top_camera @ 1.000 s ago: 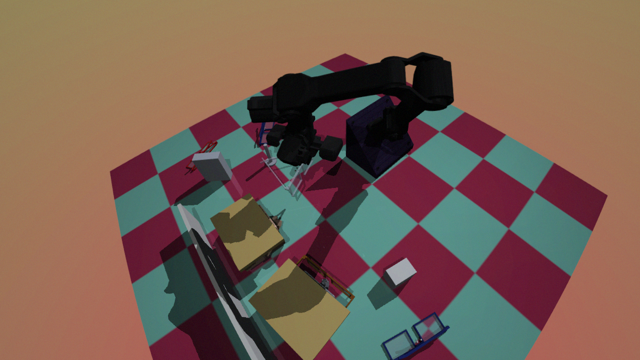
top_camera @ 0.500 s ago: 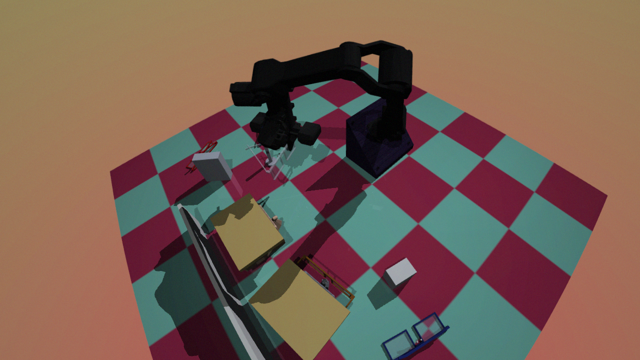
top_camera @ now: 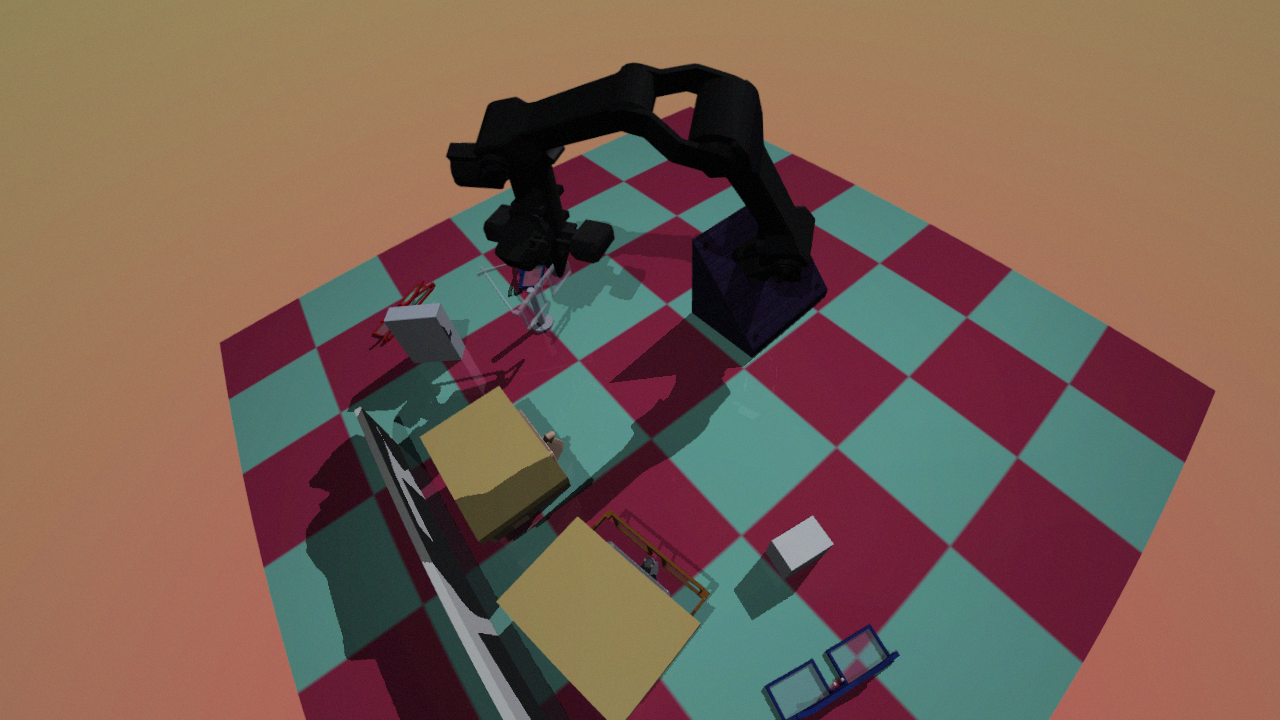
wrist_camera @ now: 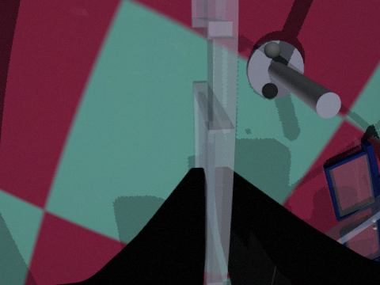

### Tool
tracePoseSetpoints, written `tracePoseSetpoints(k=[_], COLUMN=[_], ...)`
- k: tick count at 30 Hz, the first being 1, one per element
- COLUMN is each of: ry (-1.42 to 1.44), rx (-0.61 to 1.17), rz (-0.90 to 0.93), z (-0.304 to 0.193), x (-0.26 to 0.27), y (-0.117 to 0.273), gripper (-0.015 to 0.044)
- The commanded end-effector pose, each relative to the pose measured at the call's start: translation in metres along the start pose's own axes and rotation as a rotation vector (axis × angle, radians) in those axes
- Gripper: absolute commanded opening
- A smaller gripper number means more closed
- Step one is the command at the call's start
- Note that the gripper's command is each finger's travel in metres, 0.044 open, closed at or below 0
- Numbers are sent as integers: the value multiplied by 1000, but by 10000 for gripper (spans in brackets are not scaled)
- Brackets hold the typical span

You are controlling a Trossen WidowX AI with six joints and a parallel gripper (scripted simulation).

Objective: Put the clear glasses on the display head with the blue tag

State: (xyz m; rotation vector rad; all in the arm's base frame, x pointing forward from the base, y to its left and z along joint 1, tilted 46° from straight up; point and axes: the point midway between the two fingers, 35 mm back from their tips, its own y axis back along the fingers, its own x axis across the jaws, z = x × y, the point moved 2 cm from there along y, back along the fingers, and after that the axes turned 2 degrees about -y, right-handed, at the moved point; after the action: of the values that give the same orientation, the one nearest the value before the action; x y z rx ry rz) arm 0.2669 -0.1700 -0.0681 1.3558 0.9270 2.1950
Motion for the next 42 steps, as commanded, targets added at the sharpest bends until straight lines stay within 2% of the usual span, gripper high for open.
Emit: tracePoseSetpoints(k=[1, 6, 17, 42], ry=[8, 8, 9, 9], rx=[5, 5, 3, 3], rz=[-1, -1, 1, 2], z=[-4, -4, -4, 6], x=[-6, -7, -6, 3], y=[-2, -7, -61, -62], gripper=[0, 0, 0, 0])
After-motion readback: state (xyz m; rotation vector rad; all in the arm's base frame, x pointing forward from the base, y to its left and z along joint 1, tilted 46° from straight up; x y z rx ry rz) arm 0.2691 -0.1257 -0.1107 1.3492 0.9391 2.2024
